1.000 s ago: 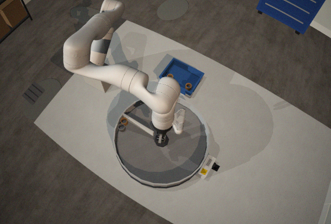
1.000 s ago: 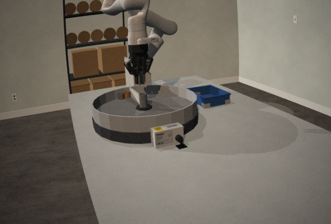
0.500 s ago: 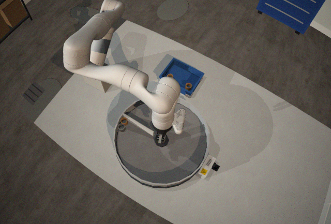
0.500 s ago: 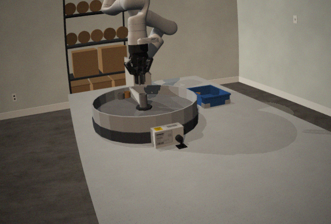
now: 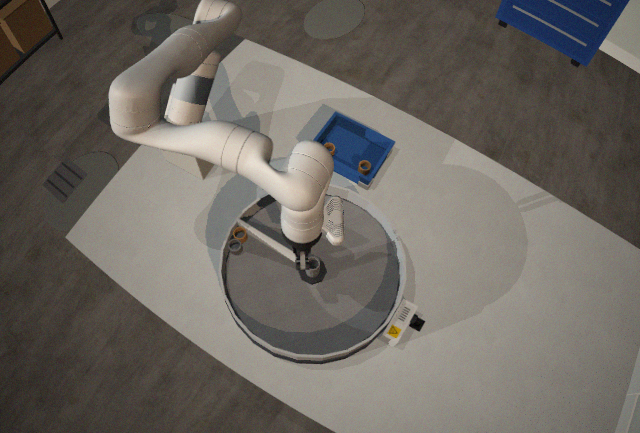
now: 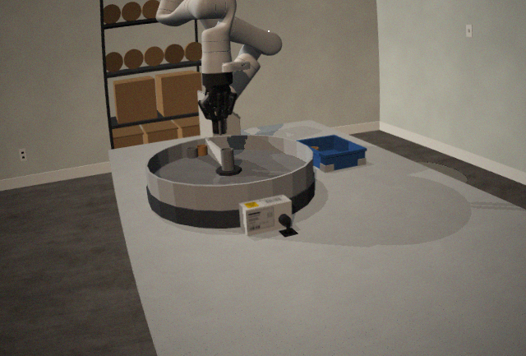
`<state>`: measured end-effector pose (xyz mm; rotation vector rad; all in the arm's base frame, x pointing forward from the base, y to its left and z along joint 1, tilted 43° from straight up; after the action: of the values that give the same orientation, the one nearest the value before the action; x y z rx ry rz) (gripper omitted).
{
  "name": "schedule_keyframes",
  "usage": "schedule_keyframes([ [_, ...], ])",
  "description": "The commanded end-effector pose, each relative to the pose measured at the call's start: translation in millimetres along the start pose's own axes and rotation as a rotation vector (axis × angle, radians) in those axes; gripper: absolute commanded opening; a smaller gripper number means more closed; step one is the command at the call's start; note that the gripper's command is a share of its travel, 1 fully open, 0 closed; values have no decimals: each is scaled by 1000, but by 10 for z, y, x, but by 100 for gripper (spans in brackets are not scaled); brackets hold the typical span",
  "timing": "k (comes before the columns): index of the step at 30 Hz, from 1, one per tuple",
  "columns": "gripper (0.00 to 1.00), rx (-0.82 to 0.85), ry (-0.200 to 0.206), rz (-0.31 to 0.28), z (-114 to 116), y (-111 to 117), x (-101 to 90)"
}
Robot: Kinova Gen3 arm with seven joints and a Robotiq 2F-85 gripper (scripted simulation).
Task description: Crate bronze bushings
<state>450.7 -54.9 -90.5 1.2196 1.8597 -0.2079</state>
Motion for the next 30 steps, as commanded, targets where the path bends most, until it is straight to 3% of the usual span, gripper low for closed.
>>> schedule_keyframes([
  [1, 14, 5, 0, 15, 2, -75, -30],
  [10, 14, 5, 0, 15, 2, -75, -30],
  [15, 14, -206, -1, 14, -172, -392, 25],
  [27, 14, -206, -1, 14, -172, -392, 25],
  [30, 14, -332, -2, 13, -277, -582, 58],
])
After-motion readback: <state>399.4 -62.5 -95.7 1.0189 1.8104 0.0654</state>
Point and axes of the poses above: the point where the finger pads meet when closed, its own x axis out along the fingers, its own z axis across the jaws, y = z × x, the point moved 1 cm from there along -x, back along the fingers, and after that the axes turned 3 degrees about x, right-handed, at the moved point
